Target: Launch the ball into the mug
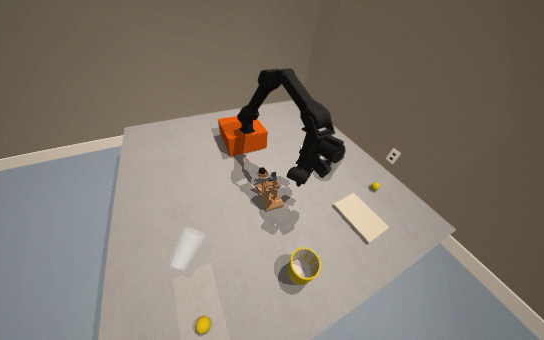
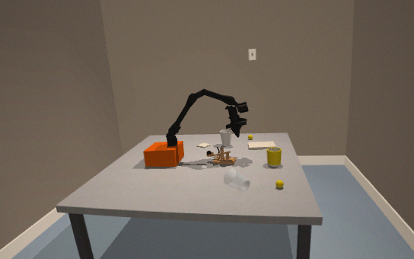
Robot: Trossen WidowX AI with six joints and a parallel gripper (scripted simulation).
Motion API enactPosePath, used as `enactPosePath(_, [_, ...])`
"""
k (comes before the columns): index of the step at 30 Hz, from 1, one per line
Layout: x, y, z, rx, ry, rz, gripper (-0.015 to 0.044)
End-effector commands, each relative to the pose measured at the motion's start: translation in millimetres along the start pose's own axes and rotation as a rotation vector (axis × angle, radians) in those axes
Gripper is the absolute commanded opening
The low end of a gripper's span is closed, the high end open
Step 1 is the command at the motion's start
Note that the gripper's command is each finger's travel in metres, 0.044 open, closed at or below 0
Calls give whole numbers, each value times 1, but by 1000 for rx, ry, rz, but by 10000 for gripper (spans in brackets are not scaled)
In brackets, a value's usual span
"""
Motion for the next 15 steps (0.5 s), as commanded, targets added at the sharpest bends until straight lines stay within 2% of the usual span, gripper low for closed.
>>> enactPosePath(1, [-7, 19, -2, -7, 71, 96, 0])
enactPosePath(15, [-42, 86, -10, -13, 335, 475, 0])
Point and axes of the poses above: the point midway between the two fingers, 35 mm back from their tips, its own z axis back along the fingers, its own y axis across the jaws, x = y × z, the point moved 8 cm from there along z, back along the fingers, and after that the axes turned 3 degrees about z, right-handed, at the moved point
